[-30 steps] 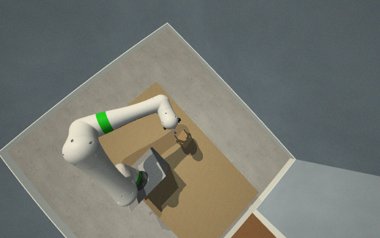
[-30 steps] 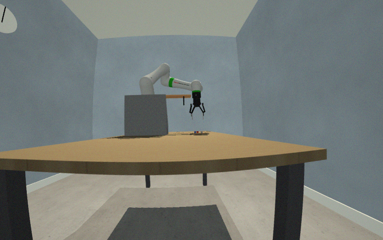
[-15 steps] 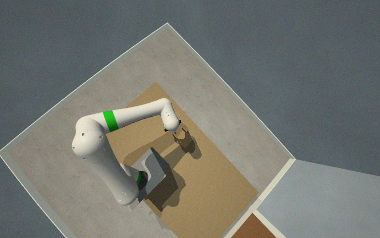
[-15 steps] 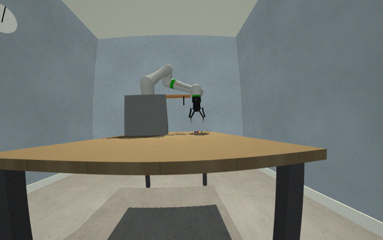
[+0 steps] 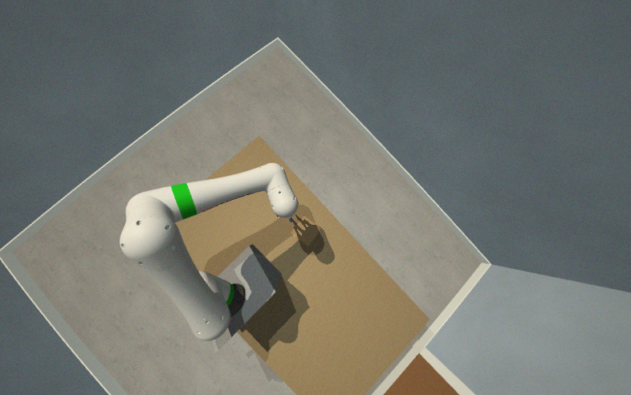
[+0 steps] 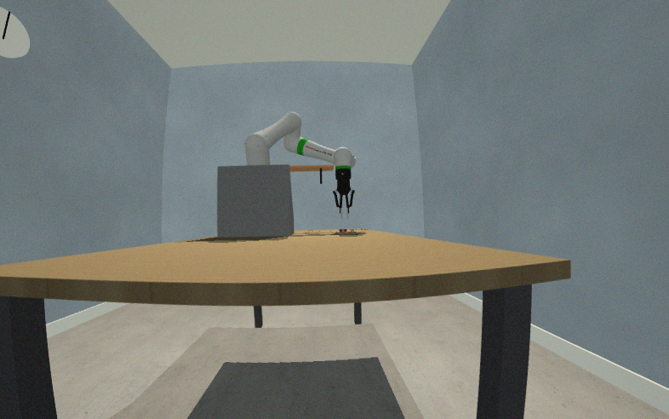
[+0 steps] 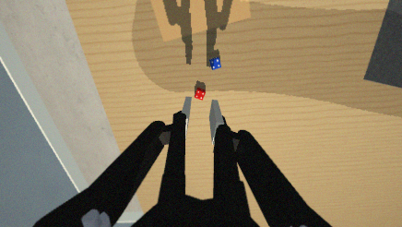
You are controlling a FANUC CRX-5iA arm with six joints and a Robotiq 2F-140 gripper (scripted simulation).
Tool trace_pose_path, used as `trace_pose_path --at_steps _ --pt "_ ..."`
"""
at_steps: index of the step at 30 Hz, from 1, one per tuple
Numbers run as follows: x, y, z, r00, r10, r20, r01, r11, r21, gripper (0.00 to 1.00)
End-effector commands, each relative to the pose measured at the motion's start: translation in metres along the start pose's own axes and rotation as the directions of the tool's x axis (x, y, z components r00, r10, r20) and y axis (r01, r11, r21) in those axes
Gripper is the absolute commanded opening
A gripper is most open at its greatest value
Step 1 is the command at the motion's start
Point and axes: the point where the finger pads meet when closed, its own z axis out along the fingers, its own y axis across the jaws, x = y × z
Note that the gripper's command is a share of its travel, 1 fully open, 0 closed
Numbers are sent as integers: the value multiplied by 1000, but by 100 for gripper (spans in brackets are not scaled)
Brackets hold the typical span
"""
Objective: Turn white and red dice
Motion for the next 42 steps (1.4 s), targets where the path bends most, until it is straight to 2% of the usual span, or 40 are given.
trace_pose_path --at_steps 1,25,42 --pt "0 0 0 1000 0 0 0 1000 0 19" --pt "0 0 1 1000 0 0 0 1000 0 19" --pt "0 0 16 1000 0 0 0 1000 0 19"
